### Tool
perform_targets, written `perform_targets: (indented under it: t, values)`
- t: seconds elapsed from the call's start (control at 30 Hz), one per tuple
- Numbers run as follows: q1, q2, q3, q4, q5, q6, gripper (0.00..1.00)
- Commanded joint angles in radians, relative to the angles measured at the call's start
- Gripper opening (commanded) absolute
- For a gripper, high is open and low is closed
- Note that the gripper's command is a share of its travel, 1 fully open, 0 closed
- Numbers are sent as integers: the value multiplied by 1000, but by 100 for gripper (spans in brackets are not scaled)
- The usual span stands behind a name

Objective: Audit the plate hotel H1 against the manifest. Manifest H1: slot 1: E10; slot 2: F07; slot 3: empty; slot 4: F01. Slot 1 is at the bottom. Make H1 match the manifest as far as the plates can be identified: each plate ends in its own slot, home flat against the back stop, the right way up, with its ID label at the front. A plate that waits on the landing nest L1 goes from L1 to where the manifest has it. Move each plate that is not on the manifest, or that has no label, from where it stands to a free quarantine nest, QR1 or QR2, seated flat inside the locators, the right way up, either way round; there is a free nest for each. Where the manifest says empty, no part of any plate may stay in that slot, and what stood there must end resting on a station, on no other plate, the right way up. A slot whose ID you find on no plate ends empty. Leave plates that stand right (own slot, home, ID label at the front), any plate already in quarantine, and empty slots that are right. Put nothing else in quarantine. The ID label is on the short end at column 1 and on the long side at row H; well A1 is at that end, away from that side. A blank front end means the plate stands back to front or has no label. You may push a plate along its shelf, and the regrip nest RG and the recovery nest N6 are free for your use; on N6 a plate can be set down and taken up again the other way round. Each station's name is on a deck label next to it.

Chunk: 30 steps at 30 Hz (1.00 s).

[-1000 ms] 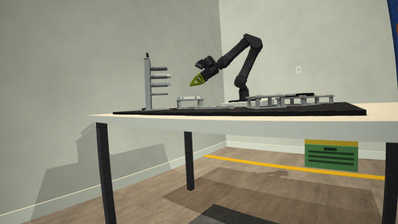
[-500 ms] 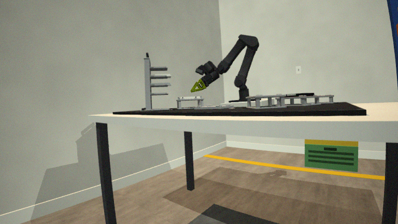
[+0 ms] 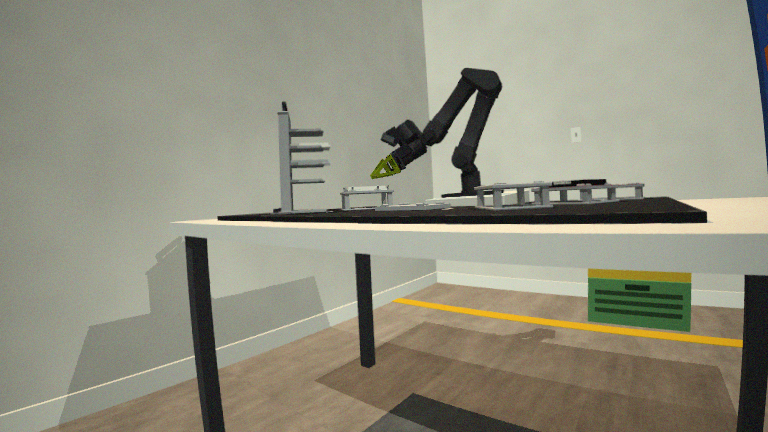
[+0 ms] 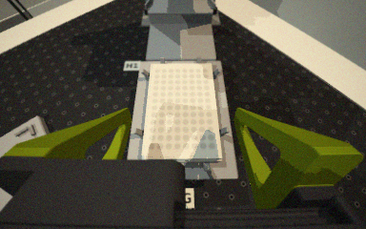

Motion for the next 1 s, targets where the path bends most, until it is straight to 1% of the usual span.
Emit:
perform_targets:
  t: [0.0,0.5,0.63,0.7,0.97]
  values:
    - [-12,-11,-6,5,-21,-11,100]
    - [-66,-42,-60,8,-66,-47,100]
    - [-67,-24,-72,38,-67,-48,100]
    - [-67,-24,-72,38,-67,-48,100]
    - [-69,17,-96,102,-68,-49,100]
